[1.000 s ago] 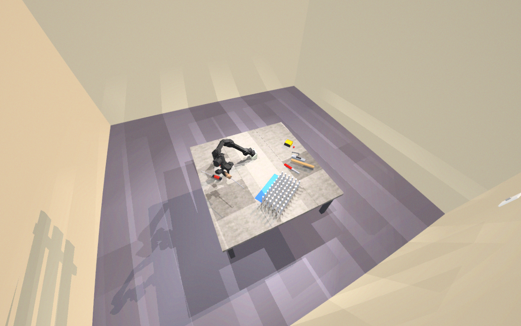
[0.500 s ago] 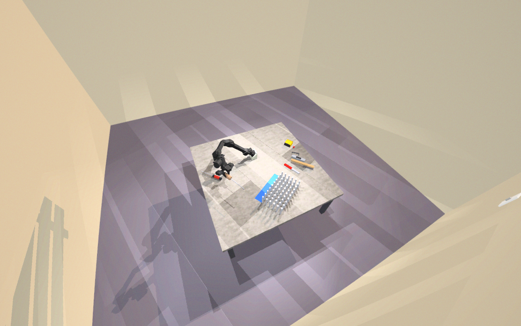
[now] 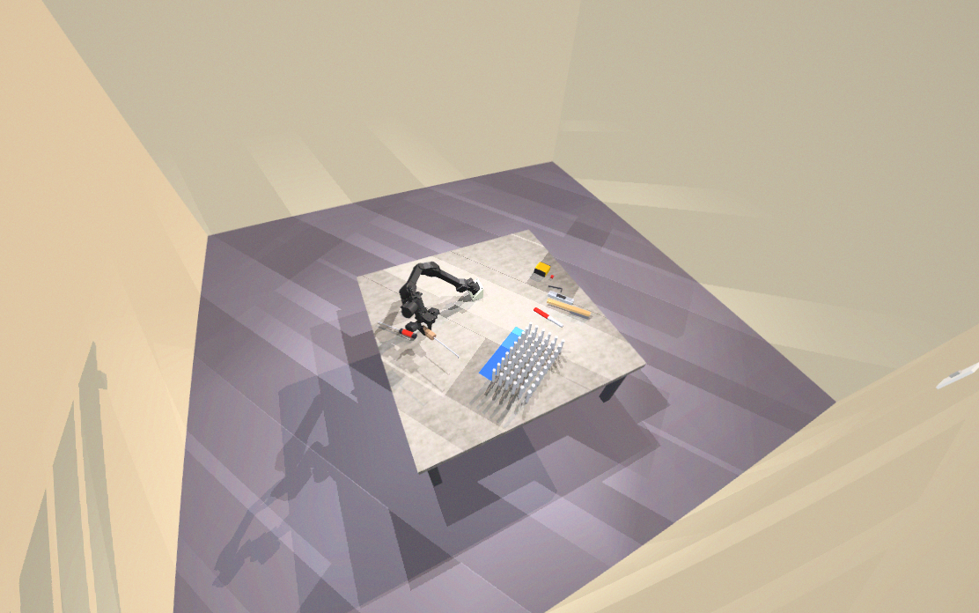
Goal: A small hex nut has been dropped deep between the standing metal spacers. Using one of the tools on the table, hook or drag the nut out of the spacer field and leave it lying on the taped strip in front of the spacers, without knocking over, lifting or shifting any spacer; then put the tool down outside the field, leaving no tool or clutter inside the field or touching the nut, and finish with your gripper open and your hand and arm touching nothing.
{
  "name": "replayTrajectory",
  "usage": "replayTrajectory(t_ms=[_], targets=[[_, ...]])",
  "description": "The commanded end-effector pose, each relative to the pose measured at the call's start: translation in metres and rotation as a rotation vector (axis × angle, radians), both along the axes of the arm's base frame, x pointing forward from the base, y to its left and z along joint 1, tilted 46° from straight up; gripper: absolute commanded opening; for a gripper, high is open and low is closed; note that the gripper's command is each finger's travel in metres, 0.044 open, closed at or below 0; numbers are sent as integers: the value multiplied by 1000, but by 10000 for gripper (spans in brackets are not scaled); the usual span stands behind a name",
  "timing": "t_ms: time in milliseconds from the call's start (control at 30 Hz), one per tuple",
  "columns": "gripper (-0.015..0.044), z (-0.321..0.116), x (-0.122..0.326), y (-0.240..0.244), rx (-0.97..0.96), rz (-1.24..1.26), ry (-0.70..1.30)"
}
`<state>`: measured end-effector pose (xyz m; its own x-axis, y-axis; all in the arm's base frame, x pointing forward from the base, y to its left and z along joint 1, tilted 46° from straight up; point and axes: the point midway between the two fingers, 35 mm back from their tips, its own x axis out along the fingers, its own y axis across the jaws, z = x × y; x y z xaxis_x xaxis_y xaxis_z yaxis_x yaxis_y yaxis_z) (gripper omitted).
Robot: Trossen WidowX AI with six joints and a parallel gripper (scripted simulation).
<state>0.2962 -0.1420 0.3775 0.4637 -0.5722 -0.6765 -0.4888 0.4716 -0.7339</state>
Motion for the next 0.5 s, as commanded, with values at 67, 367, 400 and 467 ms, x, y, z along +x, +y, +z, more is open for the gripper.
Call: replayTrajectory(t_ms=[67,367,400,467], targets=[[0,-3,1,-2,4,7,-1],[0,-7,3,-6,4,7,0],[0,-7,3,-6,5,7,0],[0,-8,3,-7,5,7,0]])
